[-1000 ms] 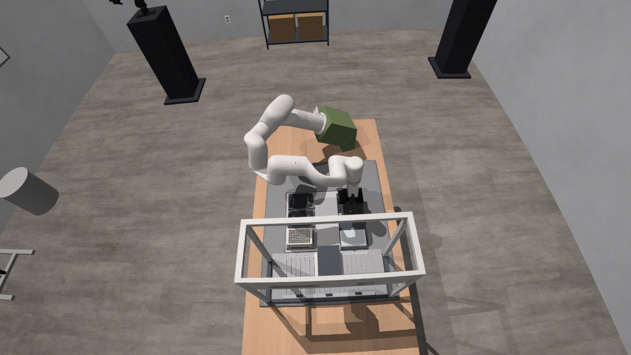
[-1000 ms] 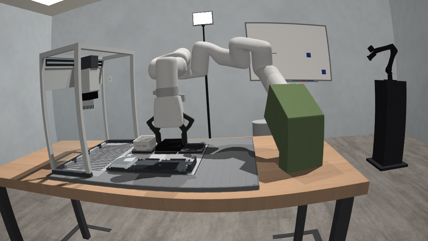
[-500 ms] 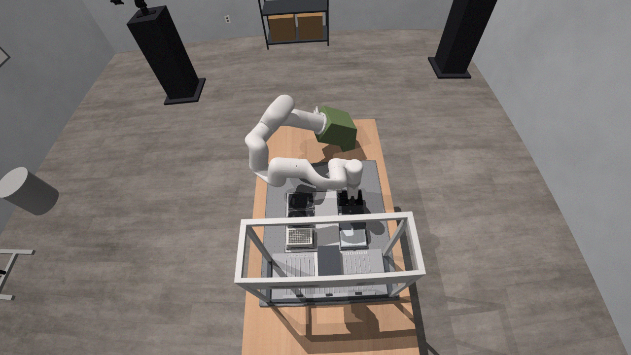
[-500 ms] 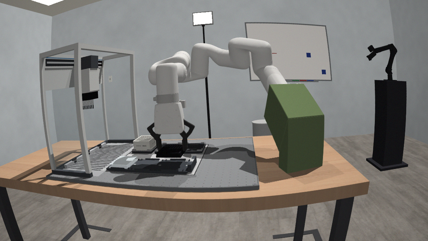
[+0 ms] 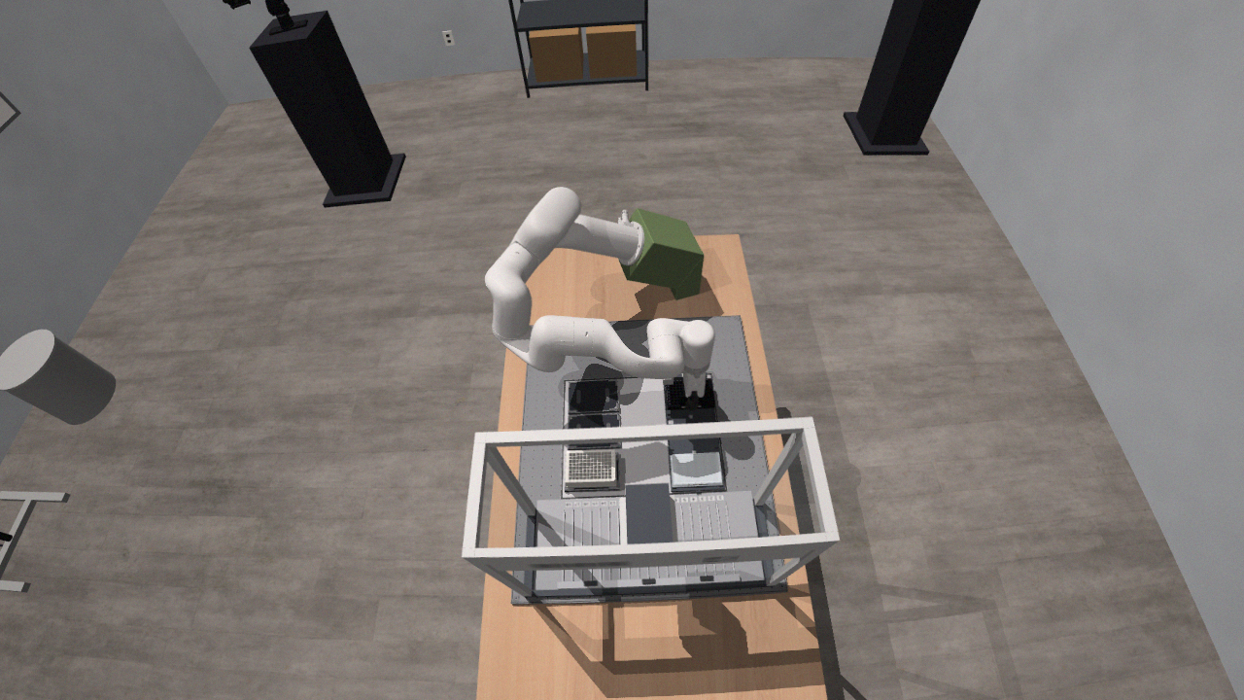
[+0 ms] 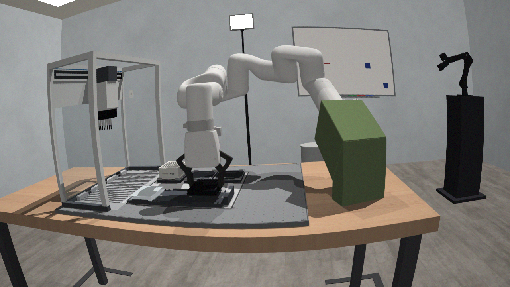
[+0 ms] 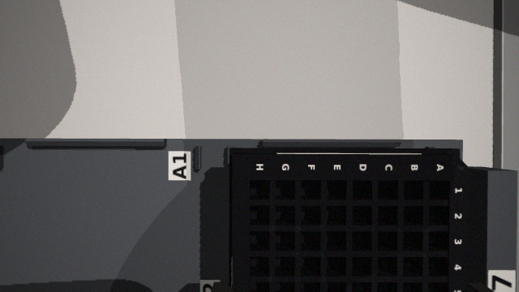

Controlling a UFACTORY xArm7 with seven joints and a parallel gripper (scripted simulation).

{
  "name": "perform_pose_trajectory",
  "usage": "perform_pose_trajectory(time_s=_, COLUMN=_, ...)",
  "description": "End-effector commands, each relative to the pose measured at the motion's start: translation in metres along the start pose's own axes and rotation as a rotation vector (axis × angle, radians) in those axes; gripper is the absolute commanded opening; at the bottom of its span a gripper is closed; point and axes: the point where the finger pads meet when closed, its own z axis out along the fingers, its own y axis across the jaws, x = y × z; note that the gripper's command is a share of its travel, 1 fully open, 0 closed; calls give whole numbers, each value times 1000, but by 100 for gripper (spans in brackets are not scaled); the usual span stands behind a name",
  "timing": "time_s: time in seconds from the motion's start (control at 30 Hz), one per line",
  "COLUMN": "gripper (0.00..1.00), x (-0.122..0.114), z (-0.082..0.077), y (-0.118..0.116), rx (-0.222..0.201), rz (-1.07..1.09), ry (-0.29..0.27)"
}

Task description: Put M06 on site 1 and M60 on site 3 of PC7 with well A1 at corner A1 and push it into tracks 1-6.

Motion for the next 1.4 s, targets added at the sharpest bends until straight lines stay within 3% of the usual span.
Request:
perform_pose_trajectory(time_s=0.0, gripper=0, x=-2, z=3, y=-1, rx=4, rz=0, ry=-5)
perform_pose_trajectory(time_s=1.37, gripper=0, x=-2, z=17, y=-1, rx=4, rz=0, ry=-5)
